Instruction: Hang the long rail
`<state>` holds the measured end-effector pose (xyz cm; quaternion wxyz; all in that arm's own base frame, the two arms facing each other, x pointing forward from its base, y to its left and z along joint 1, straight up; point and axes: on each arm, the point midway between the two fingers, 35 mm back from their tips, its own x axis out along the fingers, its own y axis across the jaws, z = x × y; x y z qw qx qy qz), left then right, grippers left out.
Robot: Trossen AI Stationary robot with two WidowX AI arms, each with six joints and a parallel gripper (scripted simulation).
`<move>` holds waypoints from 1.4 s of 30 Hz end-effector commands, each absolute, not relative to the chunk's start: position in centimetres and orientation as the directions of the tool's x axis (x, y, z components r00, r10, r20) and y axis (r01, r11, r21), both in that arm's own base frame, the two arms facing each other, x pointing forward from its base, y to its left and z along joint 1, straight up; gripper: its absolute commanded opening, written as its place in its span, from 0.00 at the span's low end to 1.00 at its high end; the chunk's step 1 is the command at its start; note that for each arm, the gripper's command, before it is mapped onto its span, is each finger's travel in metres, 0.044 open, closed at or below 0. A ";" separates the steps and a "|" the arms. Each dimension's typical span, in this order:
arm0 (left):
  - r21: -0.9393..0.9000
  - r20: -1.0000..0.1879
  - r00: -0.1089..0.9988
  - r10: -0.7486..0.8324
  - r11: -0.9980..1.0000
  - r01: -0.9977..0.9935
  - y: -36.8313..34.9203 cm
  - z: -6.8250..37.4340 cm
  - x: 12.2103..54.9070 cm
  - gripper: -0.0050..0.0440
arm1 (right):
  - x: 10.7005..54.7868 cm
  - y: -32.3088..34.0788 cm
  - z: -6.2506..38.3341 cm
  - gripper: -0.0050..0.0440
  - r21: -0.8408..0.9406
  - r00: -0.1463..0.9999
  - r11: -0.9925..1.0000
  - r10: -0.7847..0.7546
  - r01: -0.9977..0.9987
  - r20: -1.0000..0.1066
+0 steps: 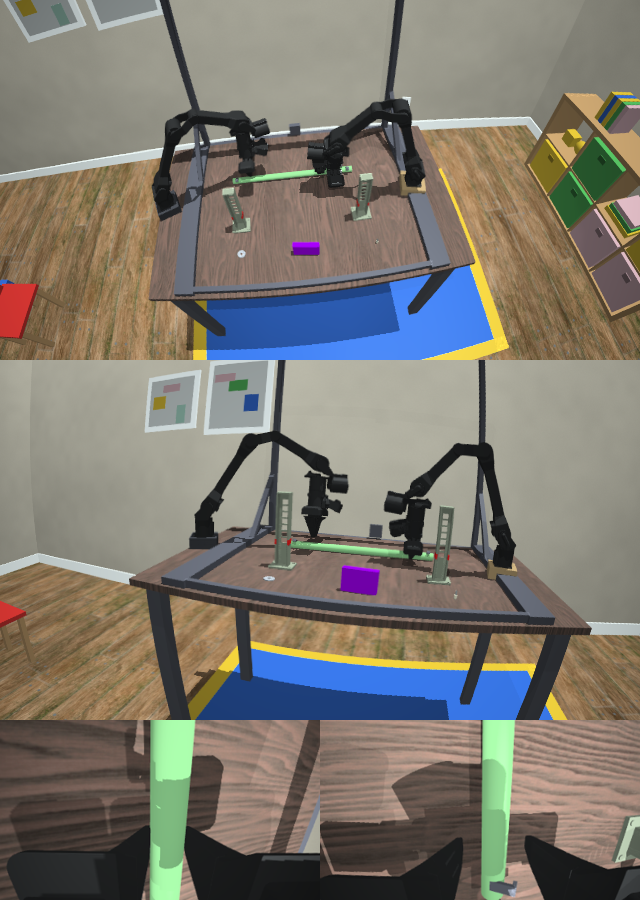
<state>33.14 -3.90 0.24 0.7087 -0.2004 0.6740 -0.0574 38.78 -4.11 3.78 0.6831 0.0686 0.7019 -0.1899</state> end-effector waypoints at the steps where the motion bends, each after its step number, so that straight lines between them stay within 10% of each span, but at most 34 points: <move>1: -0.368 -0.929 0.102 -0.355 0.912 -0.179 -3.9 0.6 33.5 0.00 | 39.4 -3.9 4.2 0.56 -0.260 -0.079 0.888 -0.248 0.379 -0.965; 42: -0.368 -0.929 0.102 -0.355 0.912 -0.179 -3.9 0.6 33.5 0.00 | 38.8 -4.8 1.0 0.48 -0.274 -0.081 0.882 -0.263 0.382 -0.961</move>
